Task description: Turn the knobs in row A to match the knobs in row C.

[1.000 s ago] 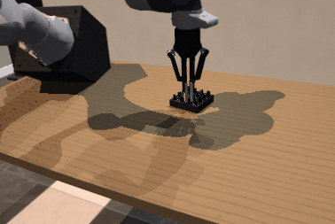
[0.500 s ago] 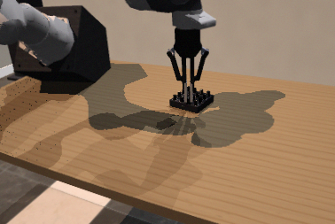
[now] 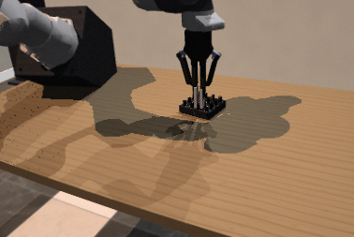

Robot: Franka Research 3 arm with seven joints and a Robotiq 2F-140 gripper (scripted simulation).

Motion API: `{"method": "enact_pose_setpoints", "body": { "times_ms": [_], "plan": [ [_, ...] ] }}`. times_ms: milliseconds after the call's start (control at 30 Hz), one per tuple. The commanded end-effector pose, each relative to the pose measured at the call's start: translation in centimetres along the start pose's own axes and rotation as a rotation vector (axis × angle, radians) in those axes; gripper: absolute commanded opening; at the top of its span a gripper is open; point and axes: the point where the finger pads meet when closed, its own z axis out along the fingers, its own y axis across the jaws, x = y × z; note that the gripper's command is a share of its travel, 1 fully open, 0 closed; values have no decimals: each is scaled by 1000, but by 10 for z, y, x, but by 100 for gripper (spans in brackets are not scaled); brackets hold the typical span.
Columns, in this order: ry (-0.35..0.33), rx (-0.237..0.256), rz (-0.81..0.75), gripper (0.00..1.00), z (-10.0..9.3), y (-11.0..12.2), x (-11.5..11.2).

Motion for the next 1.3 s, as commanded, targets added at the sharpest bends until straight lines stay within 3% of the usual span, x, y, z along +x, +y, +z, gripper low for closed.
{"method": "enact_pose_setpoints", "body": {
  "times_ms": [0,1067,1100,1267],
  "plan": [
    [-2,5,144,5,1,2,-1],
    [-2,5,223,5,1,2,-1],
    [-2,5,223,12,1,2,-1],
    [-2,5,223,12,1,2,-1]
  ]
}}
